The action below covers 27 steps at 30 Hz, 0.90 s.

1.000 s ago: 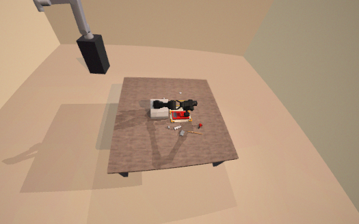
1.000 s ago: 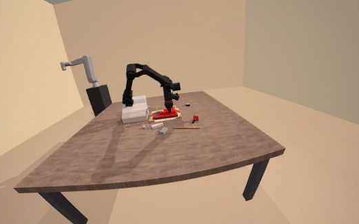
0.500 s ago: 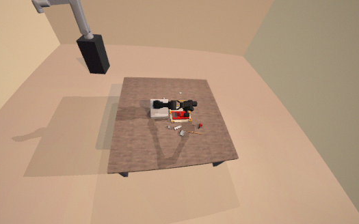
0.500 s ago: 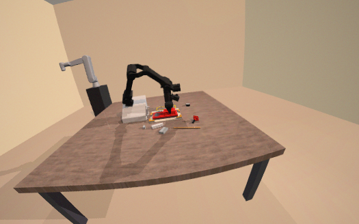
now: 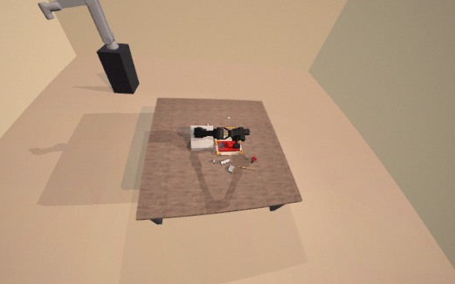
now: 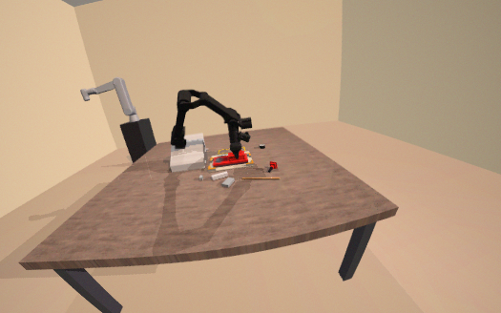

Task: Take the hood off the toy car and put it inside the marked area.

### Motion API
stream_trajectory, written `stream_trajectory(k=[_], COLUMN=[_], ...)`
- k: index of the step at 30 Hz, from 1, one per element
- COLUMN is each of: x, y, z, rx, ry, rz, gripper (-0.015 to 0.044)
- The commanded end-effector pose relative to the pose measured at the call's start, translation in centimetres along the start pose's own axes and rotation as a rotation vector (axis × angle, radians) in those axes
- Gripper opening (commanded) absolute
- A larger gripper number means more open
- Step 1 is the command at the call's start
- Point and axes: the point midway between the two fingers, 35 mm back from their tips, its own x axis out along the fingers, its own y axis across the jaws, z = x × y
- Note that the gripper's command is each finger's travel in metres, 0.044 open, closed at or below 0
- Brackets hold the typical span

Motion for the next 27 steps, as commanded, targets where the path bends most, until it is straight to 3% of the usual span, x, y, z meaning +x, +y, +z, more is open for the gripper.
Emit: stream_trajectory(k=[1,5,16,27], x=[0.0,0.0,-0.6,-1.3], y=[0.0,0.0,0.0,0.0], z=[0.0,0.0,0.0,0.1], rx=[0.0,0.0,0.0,0.0], ry=[0.0,0.0,0.0,0.0], rz=[0.001,0.001,0.001,0.002], gripper=[0.0302,0.0275,0.0,0.0])
